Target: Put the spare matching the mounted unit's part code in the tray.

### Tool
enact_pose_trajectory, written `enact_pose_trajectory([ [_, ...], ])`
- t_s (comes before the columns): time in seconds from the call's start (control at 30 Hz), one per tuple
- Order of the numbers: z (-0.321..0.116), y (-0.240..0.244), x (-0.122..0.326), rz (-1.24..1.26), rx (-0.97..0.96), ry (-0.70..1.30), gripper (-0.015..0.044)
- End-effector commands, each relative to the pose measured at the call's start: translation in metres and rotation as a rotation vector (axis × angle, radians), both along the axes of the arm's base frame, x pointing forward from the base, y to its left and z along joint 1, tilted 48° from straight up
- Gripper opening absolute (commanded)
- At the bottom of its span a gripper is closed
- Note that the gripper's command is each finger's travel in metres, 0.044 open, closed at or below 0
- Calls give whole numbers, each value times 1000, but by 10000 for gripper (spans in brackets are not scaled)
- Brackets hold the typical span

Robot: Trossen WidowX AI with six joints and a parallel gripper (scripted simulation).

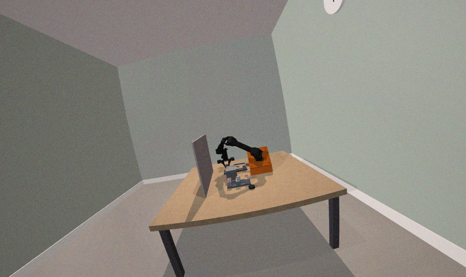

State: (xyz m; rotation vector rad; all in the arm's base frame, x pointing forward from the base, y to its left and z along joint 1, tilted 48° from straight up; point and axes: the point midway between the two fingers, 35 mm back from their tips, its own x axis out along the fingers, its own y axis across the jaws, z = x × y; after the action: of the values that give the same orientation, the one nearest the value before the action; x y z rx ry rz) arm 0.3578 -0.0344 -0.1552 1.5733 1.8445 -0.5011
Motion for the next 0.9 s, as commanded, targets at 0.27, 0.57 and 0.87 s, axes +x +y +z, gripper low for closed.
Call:
enact_pose_trajectory([
  [0.27,-8,11,-4,-3,8,5,0],
  [0.57,-13,18,-6,-2,10,5,0],
  [0.87,-15,19,-6,2,5,1,53],
])
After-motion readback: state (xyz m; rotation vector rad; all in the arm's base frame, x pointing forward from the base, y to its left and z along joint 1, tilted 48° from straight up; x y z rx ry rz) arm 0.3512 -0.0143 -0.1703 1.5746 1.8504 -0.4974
